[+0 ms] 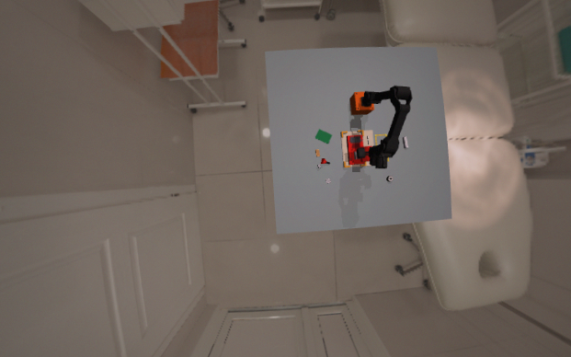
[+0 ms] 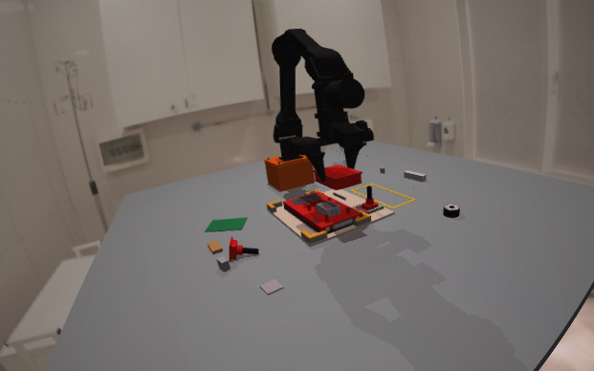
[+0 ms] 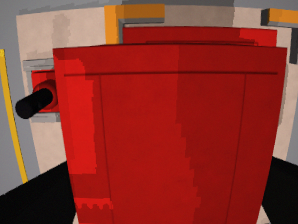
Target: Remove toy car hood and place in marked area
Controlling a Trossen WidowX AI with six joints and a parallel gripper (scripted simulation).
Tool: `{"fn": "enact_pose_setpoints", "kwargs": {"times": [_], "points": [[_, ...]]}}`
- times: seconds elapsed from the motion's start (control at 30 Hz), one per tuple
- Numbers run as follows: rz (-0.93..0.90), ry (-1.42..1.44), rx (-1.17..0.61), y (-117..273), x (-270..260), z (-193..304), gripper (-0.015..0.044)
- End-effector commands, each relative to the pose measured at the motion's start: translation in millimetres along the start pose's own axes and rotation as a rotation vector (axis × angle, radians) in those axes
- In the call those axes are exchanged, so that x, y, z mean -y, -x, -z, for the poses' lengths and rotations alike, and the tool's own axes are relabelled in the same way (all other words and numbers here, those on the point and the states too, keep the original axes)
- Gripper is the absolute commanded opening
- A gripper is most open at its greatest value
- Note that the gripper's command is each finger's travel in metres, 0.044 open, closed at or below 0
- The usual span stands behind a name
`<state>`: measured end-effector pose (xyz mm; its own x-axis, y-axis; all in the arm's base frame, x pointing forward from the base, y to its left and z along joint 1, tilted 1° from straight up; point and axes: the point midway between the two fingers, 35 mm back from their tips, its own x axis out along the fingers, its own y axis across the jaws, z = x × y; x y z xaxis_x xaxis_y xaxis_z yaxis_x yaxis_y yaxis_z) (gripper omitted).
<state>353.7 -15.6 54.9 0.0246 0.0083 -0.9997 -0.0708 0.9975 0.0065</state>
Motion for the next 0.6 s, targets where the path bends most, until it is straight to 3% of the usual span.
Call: {"fn": "enact_pose_setpoints", "kwargs": {"times": [0.0, 0.57], "points": [[-0.001, -0.001, 0.003, 1.6, -22.9, 0.9, 0.0], [-0.014, 0.003, -0.001, 5.1, -114.6, 20.6, 0.0]]}}
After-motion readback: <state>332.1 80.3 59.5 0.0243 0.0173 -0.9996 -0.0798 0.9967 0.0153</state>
